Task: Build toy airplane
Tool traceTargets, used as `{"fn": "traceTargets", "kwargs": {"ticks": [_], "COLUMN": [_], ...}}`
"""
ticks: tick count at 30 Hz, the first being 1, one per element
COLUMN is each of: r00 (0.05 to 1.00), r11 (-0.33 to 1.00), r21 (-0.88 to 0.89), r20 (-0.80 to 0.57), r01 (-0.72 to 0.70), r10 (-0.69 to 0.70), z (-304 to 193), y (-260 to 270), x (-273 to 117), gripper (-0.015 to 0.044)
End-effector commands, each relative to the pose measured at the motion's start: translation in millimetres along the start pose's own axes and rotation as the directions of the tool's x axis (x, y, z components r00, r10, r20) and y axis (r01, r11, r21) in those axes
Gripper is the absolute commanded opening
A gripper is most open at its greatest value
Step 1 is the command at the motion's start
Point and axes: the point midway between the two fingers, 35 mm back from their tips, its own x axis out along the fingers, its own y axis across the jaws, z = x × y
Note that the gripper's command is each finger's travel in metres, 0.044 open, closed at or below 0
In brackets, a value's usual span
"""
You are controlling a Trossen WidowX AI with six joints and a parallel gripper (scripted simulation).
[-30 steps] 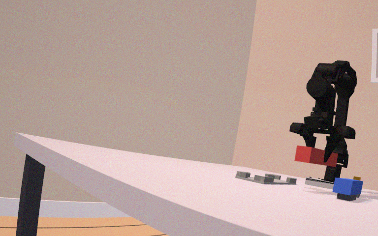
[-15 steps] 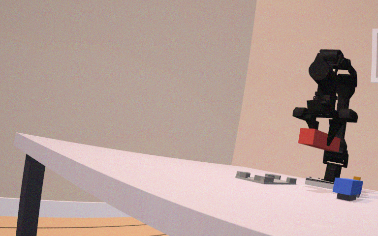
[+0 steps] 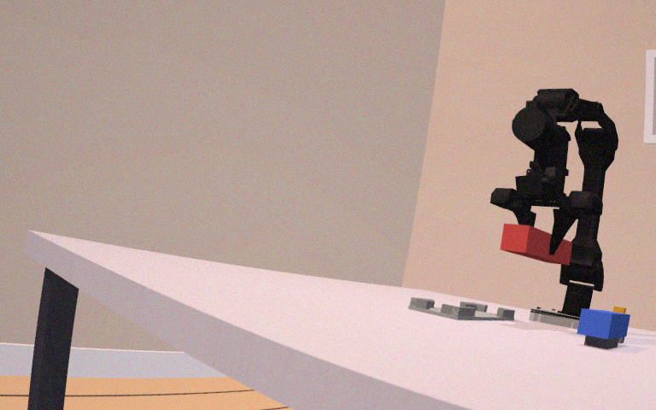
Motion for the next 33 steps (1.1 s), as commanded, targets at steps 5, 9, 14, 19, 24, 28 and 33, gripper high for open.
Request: {"fn": "traceTargets", "kwargs": {"ticks": [5,9,14,19,24,28,33], "r00": [1.0,1.0,1.0,1.0,1.0,1.0,1.0], "r11": [1.0,0.999,0.998,0.997,0.996,0.994,0.992], "r21": [-0.03,-0.043,-0.06,-0.077,-0.094,-0.107,-0.124], "r20": [0.002,0.002,0.002,0.002,0.001,0.001,0.0], "r01": [0.005,0.007,0.008,0.009,0.01,0.011,0.012], "r10": [-0.005,-0.006,-0.008,-0.009,-0.01,-0.011,-0.012], "z": [4,5,5,4,3,1,-2], "y": [-25,-37,-52,-68,-83,-95,-109], "x": [11,16,22,29,35,40,47], "gripper": [0.0,0.0,0.0,0.0,0.0,0.0,0.0]}}
